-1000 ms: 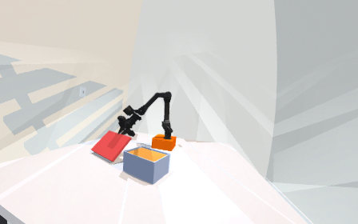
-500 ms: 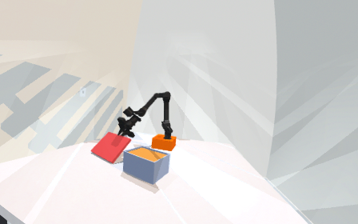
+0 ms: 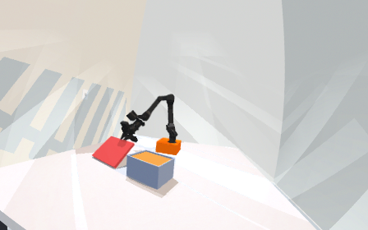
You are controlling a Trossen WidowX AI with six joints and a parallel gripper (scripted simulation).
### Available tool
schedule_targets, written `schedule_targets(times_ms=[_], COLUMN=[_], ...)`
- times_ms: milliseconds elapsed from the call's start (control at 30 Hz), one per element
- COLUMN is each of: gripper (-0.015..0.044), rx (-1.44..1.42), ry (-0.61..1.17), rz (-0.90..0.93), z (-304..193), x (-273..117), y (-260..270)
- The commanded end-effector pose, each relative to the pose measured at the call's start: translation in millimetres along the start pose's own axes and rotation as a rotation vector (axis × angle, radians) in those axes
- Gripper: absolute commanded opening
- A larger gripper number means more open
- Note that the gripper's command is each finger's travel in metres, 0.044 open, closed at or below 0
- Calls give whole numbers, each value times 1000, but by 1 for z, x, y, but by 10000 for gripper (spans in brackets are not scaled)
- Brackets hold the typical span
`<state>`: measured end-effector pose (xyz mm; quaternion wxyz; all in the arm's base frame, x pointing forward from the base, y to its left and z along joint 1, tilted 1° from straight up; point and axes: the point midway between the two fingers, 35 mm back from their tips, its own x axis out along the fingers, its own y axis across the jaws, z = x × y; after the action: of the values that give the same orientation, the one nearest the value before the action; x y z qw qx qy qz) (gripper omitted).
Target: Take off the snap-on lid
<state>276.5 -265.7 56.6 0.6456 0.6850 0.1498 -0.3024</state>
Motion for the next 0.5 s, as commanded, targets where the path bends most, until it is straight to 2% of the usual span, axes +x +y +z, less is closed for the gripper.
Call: schedule_targets(times_ms=[0,467], gripper=[0,0], rx=[13,13], ry=[9,9], rz=[-18,-18], z=[-3,-3], x=[5,12], y=[-11,-20])
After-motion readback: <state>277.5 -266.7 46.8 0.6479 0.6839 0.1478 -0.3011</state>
